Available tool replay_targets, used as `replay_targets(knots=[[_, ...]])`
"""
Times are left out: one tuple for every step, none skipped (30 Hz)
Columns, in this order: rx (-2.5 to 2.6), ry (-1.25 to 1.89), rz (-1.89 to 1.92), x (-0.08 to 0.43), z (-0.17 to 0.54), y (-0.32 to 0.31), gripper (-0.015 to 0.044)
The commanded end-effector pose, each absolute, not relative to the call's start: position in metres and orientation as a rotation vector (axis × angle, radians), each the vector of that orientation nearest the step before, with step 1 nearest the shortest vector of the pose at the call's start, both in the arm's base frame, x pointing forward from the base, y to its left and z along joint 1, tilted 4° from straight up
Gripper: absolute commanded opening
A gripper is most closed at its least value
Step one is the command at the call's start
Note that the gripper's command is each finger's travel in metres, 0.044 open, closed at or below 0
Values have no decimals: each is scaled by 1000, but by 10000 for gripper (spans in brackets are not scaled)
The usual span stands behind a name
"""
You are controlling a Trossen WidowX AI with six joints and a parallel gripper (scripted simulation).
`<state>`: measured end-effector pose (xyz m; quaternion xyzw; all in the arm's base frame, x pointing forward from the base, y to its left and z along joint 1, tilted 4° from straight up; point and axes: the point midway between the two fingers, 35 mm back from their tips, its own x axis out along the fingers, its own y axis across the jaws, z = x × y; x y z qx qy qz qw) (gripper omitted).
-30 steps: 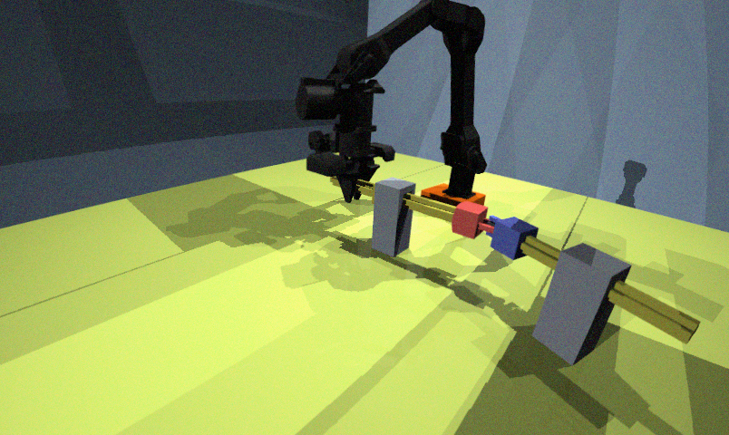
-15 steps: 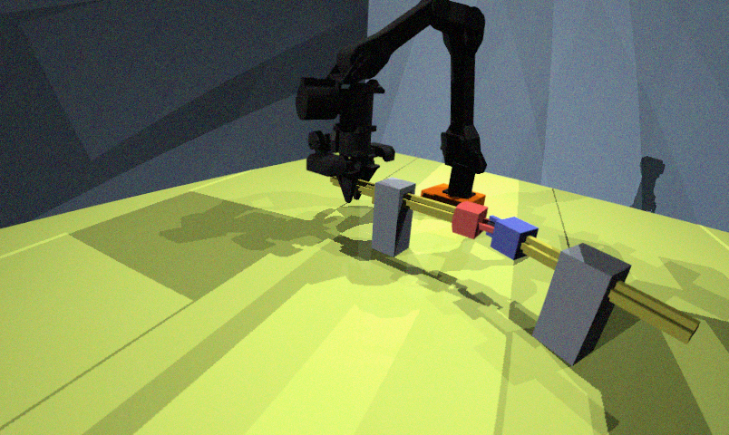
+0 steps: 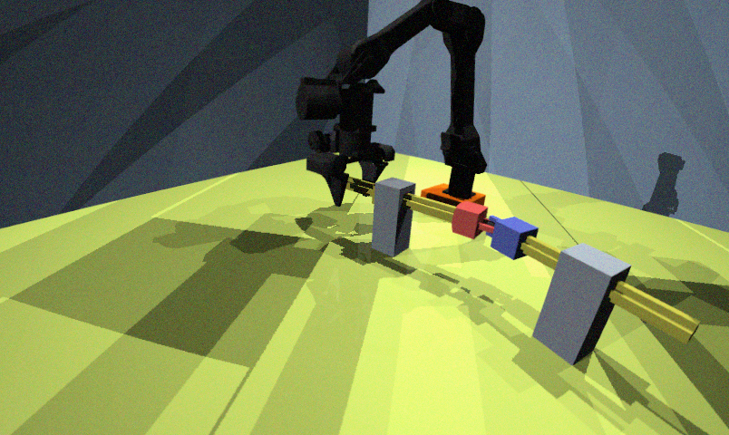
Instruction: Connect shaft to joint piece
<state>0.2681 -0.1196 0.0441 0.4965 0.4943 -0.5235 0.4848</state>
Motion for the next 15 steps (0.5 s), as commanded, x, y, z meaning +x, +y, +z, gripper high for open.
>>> replay_targets(knots=[[1208,1204,-1275,268,44,-120,440],[1208,1204,-1275,268,44,-120,440],[1208,1204,-1275,268,44,-120,440],[1208,1204,-1275,268,44,-120,440],[1208,1204,-1275,268,44,-120,440],[1208,1204,-1275,268,44,-120,440],[1208,1204,-1275,268,44,-120,440],[1208,1204,-1275,268,44,-120,440],[1208,1204,-1275,268,44,-120,440],[1208,1204,-1275,268,44,-120,440],[1209,1205,-1274,268,46,-120,440],[1214,1208,-1272,268,53,-120,440],[1220,1211,-1268,269,64,-120,440],[1224,1214,-1265,269,71,-120,440],[1226,1215,-1264,269,73,-120,440]])
